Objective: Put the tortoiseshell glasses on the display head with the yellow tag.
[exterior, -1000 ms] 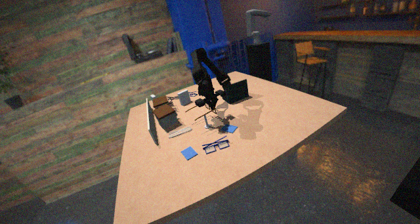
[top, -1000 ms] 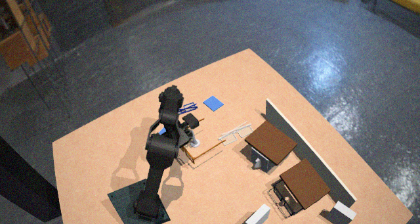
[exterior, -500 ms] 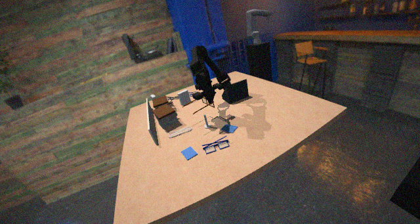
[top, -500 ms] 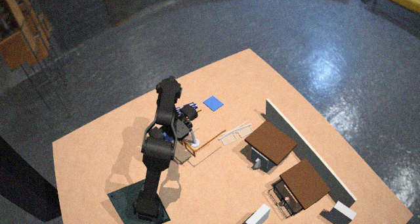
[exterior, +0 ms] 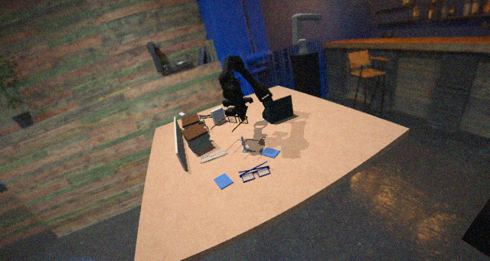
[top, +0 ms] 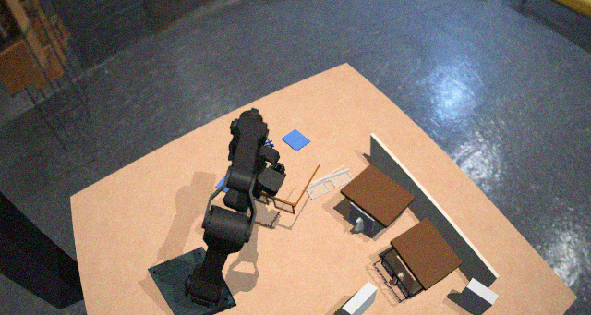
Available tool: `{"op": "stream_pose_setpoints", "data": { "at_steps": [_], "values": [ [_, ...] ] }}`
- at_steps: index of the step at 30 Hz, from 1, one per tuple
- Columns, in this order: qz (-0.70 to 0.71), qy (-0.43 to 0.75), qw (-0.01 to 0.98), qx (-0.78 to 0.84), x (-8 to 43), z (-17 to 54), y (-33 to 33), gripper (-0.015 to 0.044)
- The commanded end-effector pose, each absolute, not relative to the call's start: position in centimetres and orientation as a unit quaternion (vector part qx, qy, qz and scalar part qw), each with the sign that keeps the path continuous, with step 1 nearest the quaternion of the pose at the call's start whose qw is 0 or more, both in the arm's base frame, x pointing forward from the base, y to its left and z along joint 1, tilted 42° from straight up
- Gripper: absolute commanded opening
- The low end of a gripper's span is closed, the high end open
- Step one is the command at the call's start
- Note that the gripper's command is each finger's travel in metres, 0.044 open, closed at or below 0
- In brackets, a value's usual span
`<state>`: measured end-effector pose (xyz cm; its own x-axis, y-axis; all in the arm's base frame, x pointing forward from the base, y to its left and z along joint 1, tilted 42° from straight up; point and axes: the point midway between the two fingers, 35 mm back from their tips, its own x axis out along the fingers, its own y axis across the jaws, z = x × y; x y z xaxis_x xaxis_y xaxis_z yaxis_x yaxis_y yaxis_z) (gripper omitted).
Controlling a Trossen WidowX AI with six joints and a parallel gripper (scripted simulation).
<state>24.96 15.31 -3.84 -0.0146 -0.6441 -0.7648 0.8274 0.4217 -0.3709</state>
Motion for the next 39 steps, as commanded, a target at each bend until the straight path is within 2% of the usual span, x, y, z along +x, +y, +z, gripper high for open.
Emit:
{"op": "stream_pose_setpoints", "data": {
  "at_steps": [1, 23, 39],
  "values": [
    [-0.502, 0.507, 0.699, 0.049, 25.0, -2.9, 13.9, 0.0],
    [-0.323, 0.637, 0.679, -0.173, 25.1, 1.8, 8.1, 0.0],
    [-0.218, 0.681, 0.639, -0.284, 24.5, 3.9, 4.9, 0.0]
  ]
}}
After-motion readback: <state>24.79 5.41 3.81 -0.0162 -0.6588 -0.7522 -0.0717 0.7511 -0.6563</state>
